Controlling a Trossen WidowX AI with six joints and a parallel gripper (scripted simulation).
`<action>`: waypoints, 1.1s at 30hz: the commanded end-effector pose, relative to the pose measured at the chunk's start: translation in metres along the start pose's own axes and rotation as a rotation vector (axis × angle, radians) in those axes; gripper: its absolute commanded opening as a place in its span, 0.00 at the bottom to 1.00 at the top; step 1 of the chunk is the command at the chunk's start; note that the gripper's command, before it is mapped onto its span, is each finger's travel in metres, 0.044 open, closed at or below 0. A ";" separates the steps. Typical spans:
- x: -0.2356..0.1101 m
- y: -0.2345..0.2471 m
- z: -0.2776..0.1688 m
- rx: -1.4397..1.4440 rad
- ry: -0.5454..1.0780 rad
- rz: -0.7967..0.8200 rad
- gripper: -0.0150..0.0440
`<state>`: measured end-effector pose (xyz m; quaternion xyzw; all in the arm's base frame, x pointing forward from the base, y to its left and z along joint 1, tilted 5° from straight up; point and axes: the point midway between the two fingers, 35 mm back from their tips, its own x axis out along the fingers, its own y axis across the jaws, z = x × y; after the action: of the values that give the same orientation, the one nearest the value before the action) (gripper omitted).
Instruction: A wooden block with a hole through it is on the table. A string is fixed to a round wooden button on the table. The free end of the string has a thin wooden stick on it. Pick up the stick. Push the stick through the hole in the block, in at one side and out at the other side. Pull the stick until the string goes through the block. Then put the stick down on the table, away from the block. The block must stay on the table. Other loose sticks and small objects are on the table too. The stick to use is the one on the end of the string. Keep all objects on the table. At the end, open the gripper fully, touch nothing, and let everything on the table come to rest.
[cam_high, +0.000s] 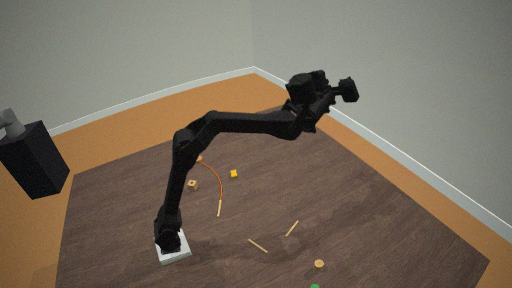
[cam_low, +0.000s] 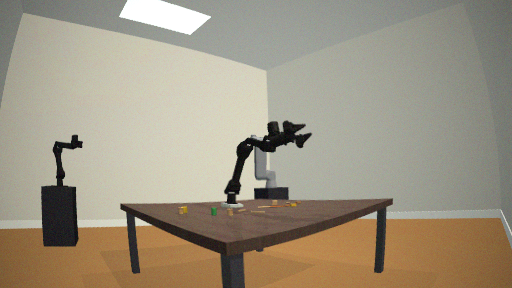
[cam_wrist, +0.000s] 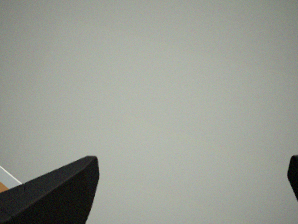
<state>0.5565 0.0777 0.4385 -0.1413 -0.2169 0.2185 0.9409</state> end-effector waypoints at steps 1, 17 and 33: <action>0.000 0.000 0.000 0.000 0.000 0.000 0.98; -0.020 0.226 -0.051 -0.164 0.402 0.428 1.00; -0.214 0.424 -0.064 -0.673 0.636 1.249 1.00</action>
<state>0.3078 0.3358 0.1758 -0.5258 0.1175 0.5474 0.6403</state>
